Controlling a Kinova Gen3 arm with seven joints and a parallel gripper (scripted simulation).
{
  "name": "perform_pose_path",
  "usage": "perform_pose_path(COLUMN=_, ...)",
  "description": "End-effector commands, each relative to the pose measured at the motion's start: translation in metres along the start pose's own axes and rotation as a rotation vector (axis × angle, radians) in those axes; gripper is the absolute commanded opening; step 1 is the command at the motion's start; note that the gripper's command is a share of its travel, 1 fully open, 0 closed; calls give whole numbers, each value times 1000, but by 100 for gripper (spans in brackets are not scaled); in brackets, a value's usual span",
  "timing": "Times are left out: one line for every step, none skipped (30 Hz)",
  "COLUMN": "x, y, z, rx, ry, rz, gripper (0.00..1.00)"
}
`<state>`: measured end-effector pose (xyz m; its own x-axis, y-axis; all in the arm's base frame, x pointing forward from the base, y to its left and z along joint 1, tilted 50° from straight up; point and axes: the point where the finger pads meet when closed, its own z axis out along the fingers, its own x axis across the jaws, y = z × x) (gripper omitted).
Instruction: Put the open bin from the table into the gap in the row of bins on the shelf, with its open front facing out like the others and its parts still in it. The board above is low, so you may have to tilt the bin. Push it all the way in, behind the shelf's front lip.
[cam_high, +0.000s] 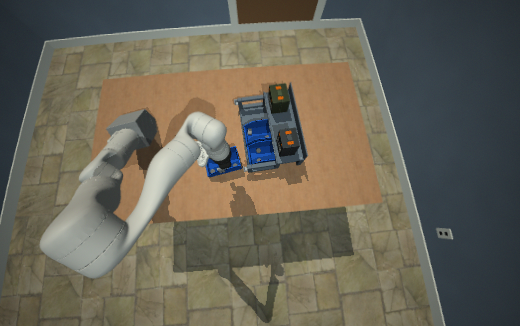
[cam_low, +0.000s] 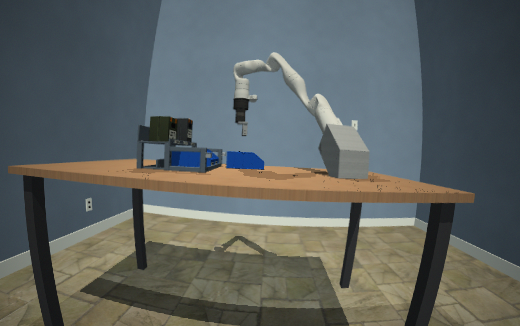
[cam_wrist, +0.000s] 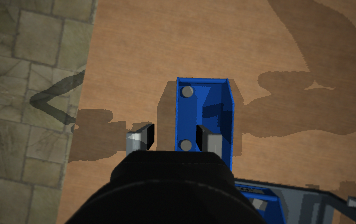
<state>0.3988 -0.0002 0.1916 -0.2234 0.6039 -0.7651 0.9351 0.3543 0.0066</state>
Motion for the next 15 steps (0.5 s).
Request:
perform_pose_path(x=0, y=0, z=-1, rx=-1, ry=2, rz=2, gripper=100)
perform_pose_path(x=1, y=0, z=-1, rx=-1, ry=2, rz=3, gripper=100)
perform_pose_path(x=1, y=0, z=-1, rx=-1, ry=2, rz=3, gripper=100)
perform_pose_path(x=1, y=0, z=-1, rx=-1, ry=3, rz=4, gripper=100)
perform_pose_path(x=1, y=0, z=-1, rx=-1, ry=3, rz=4, gripper=100)
perform_pose_path(x=1, y=0, z=-1, rx=0, ry=3, rz=4, gripper=100)
perform_pose_path(x=1, y=0, z=-1, rx=0, ry=3, rz=4, gripper=100)
perform_pose_path(x=1, y=0, z=-1, rx=0, ry=3, rz=4, gripper=100)
perform_pose_path(x=1, y=0, z=-1, rx=0, ry=3, rz=4, gripper=100)
perform_pose_path(x=1, y=0, z=-1, rx=0, ry=3, rz=4, gripper=100)
perform_pose_path(x=1, y=0, z=-1, rx=0, ry=3, rz=4, gripper=100)
perform_pose_path(x=1, y=0, z=-1, rx=0, ry=3, rz=4, gripper=100)
perform_pose_path(x=1, y=0, z=-1, rx=0, ry=3, rz=4, gripper=100)
perform_pose_path(x=1, y=0, z=-1, rx=0, ry=3, rz=4, gripper=100)
perform_pose_path(x=1, y=0, z=-1, rx=0, ry=3, rz=4, gripper=0)
